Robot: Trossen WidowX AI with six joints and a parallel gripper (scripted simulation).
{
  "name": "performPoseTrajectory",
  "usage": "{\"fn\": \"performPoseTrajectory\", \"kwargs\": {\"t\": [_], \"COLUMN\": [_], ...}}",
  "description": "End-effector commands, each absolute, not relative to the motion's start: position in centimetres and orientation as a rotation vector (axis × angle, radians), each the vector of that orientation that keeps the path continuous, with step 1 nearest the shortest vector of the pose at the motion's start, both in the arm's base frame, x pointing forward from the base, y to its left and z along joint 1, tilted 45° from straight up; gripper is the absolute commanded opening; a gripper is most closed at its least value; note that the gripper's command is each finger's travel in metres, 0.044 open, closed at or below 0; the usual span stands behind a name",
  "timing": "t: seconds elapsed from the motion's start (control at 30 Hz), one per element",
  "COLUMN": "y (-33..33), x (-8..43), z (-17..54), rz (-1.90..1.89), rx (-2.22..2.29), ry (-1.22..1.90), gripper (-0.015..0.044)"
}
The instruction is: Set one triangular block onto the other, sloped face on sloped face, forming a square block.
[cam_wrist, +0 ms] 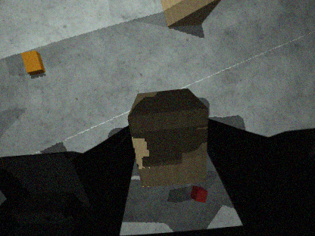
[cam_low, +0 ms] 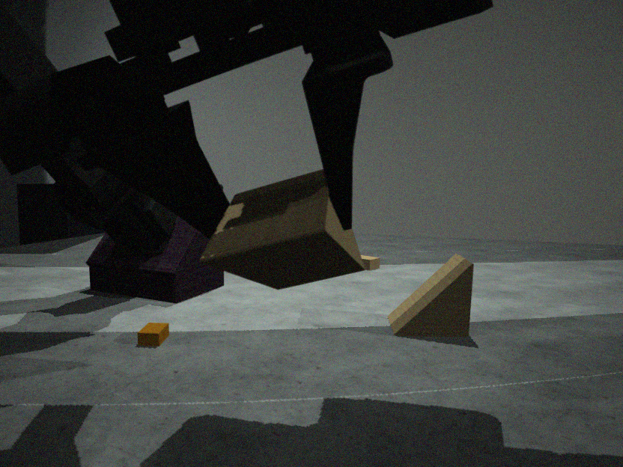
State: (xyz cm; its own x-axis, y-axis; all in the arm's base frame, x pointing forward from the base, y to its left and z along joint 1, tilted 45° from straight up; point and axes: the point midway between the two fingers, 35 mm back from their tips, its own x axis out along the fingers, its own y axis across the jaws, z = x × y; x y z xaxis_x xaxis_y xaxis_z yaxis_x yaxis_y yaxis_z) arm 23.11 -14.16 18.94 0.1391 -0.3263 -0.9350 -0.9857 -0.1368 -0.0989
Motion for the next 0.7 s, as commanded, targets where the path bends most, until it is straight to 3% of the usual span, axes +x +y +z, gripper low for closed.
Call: {"fn": "performPoseTrajectory", "kwargs": {"t": [0.0,0.67], "y": [-14.06,-13.73], "x": [23.18,23.62], "z": [18.88,19.04], "rz": [1.155,1.796], "rx": [-1.706,-2.081], "ry": [1.313,1.286], "gripper": [0.0,0.0]}}
